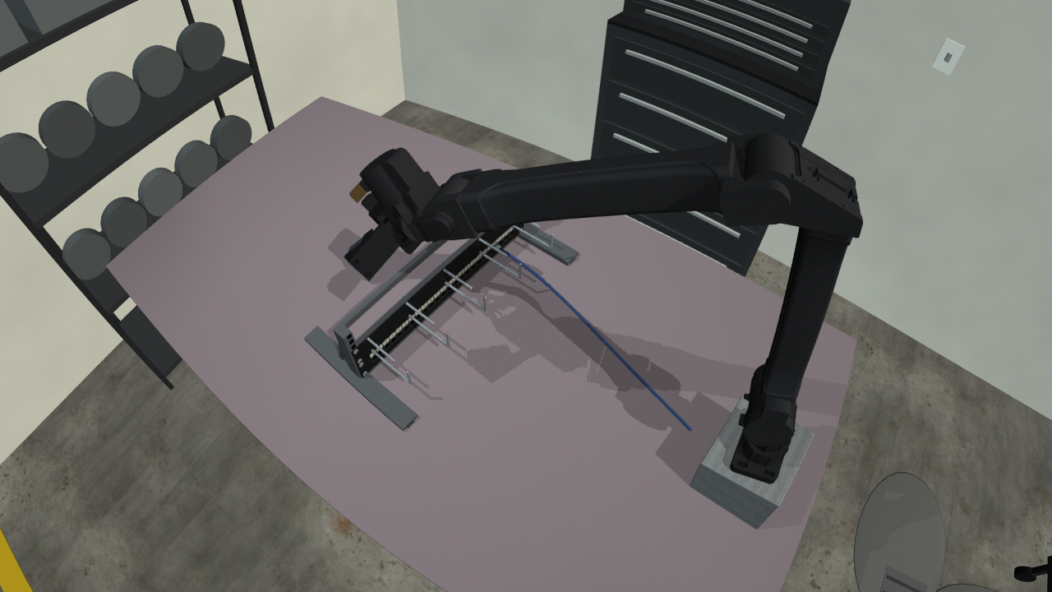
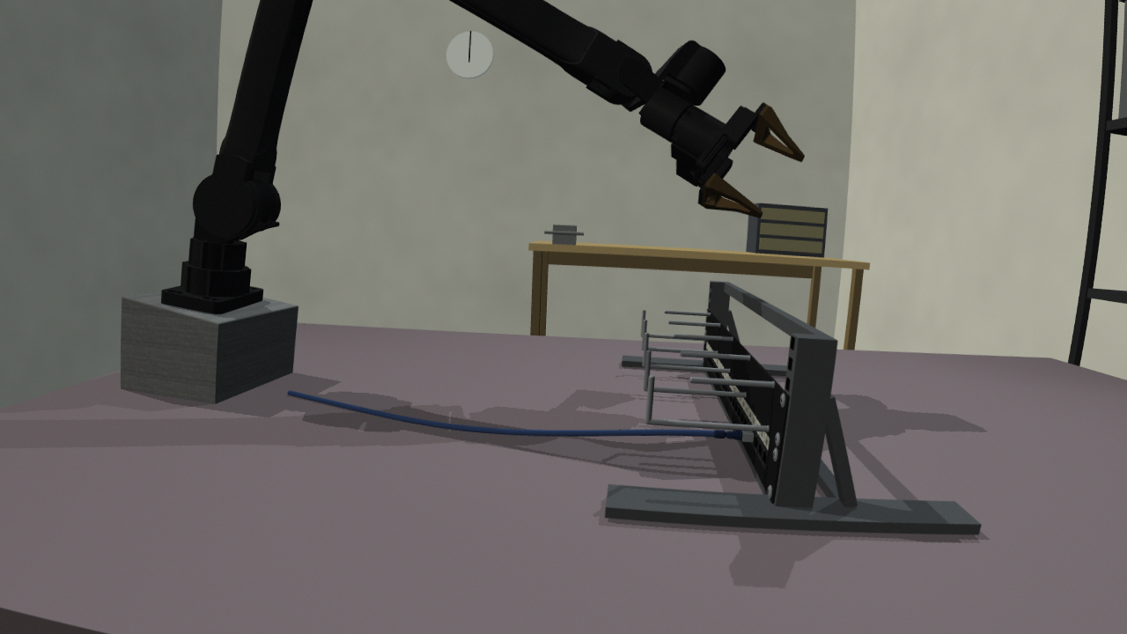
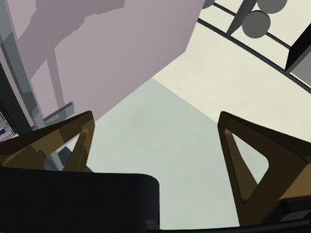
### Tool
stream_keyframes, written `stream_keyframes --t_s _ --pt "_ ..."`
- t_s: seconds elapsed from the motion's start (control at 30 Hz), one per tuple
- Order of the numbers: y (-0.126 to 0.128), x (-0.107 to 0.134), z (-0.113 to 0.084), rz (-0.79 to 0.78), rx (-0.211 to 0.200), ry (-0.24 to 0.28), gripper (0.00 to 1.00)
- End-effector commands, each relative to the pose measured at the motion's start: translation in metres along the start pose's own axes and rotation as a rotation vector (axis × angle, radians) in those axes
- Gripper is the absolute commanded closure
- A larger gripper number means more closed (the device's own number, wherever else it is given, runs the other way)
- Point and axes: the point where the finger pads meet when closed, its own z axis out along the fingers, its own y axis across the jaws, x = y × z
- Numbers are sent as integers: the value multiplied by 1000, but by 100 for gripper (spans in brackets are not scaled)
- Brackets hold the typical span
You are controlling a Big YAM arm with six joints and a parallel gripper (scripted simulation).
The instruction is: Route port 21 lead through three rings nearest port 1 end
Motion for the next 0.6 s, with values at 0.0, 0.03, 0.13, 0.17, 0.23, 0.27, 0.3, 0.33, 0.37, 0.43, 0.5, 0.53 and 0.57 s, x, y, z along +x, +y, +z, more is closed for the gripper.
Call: stream_keyframes --t_s 0.0,0.03,0.13,0.17,0.23,0.27,0.3,0.33,0.37,0.43,0.5,0.53,0.57 --pt "-1 28 -41 51 -44 -44 0" --pt "29 30 -58 25 -121 -91 0" --pt "60 31 -75 -2 -201 -140 0" --pt "91 33 -93 -30 -280 -188 0" --pt "120 34 -110 -56 -358 -235 0" --pt "150 36 -127 -103 -430 -287 0" --pt "150 36 -127 -103 -430 -287 0" --pt "178 38 -144 -128 -504 -333 0" --pt "178 38 -144 -128 -504 -333 0" --pt "229 41 -175 -173 -637 -416 0" --pt "229 41 -175 -173 -637 -416 0" --pt "229 41 -175 -173 -637 -416 0" --pt "251 42 -187 -192 -693 -451 0"
